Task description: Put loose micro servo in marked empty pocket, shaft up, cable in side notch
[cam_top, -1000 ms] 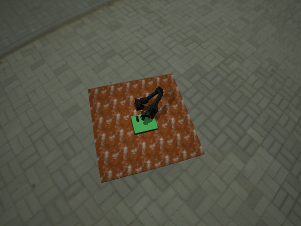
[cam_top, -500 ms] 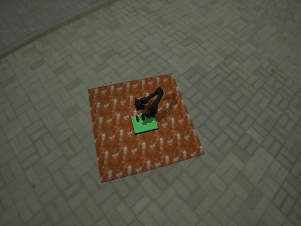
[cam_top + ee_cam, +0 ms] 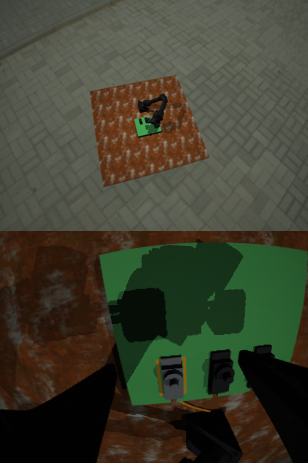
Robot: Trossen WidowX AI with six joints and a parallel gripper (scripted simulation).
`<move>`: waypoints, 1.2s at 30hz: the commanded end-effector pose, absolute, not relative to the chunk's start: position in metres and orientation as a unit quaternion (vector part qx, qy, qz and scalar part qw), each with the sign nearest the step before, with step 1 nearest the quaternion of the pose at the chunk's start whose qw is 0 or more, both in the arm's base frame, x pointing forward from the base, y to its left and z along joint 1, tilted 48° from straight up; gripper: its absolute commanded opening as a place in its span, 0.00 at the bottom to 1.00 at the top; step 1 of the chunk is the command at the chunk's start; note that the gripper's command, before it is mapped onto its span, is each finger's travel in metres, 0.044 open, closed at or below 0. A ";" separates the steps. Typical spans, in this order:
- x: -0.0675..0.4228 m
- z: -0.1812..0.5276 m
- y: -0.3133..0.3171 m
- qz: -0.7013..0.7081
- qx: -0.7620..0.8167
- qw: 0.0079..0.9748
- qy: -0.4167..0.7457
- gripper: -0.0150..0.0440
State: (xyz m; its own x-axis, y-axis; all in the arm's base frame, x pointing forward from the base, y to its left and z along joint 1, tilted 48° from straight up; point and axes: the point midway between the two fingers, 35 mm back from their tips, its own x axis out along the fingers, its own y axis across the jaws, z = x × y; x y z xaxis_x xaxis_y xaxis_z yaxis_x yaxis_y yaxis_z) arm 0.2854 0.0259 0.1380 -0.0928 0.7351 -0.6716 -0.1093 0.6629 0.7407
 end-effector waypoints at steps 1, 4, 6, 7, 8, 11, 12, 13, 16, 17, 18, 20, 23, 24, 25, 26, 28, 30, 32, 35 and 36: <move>0.293 0.140 0.023 0.336 0.234 0.630 0.660 1.00; 0.292 0.146 0.016 0.328 0.236 0.639 0.655 1.00; 0.291 0.154 0.007 0.316 0.239 0.651 0.648 1.00; 0.290 0.158 0.002 0.310 0.240 0.657 0.644 1.00; 0.289 0.162 -0.002 0.305 0.241 0.662 0.641 1.00; 0.289 0.165 -0.005 0.300 0.242 0.666 0.638 1.00; 0.289 0.165 -0.005 0.300 0.242 0.666 0.638 1.00; 0.289 0.165 -0.005 0.300 0.242 0.666 0.638 1.00; 0.289 0.165 -0.005 0.300 0.242 0.666 0.638 1.00; 0.289 0.165 -0.005 0.300 0.242 0.666 0.638 1.00; 0.289 0.165 -0.005 0.300 0.242 0.666 0.638 1.00; 0.289 0.165 -0.005 0.300 0.242 0.666 0.638 1.00; 0.289 0.165 -0.005 0.300 0.242 0.666 0.638 1.00; 0.289 0.165 -0.005 0.300 0.242 0.666 0.638 1.00; 0.289 0.165 -0.005 0.300 0.242 0.666 0.638 1.00; 0.289 0.165 -0.005 0.300 0.242 0.666 0.638 1.00; 0.289 0.165 -0.005 0.300 0.242 0.666 0.638 1.00; 0.289 0.165 -0.005 0.300 0.242 0.666 0.638 1.00; 0.289 0.165 -0.005 0.300 0.242 0.666 0.638 1.00; 0.289 0.165 -0.005 0.300 0.242 0.666 0.638 1.00; 0.289 0.165 -0.005 0.300 0.242 0.666 0.638 1.00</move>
State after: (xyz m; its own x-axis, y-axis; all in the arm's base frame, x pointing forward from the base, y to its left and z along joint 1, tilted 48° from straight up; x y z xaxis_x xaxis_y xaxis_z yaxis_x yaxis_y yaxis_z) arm 0.2889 -0.0044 0.1646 0.0066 0.7107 -0.7034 -0.0915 0.7009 0.7073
